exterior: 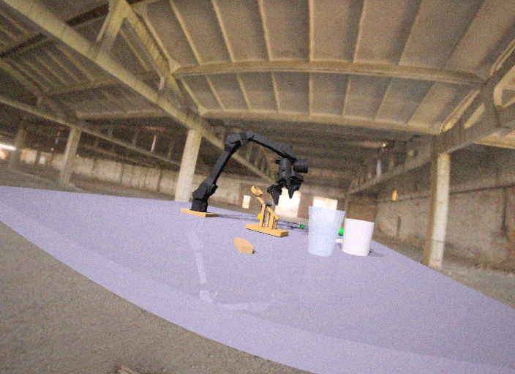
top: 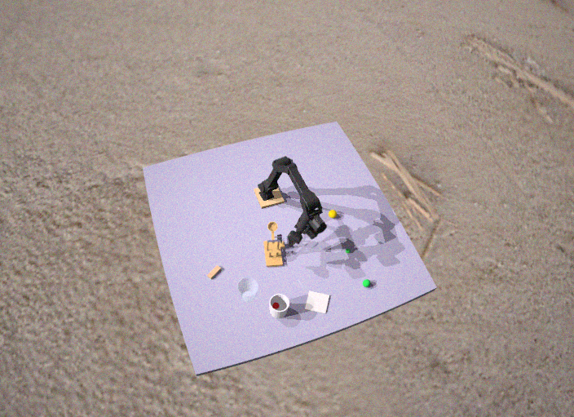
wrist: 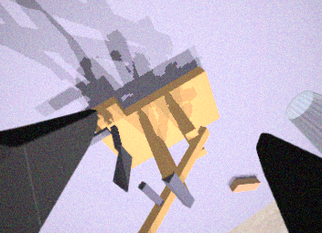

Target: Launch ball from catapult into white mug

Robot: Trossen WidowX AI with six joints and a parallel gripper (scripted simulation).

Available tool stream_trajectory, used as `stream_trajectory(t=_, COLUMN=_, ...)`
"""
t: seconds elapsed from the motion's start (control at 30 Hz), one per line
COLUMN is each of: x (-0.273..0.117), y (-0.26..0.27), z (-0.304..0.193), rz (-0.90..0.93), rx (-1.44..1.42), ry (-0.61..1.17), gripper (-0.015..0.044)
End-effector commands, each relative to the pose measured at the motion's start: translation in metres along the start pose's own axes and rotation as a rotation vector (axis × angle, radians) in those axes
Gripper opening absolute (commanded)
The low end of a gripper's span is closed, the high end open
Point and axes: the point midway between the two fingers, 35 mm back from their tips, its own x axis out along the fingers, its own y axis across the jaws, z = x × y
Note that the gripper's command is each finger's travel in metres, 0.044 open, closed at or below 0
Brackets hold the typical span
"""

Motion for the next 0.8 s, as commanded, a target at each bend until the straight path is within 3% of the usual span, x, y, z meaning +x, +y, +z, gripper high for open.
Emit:
stream_trajectory(t=0.0, x=-0.001, y=-0.018, z=0.005, rz=-0.012, rx=0.125, ry=-0.061, gripper=0.044)
stream_trajectory(t=0.77, x=-0.011, y=-0.139, z=0.012, rz=-0.04, rx=0.806, ry=-0.429, gripper=0.044)
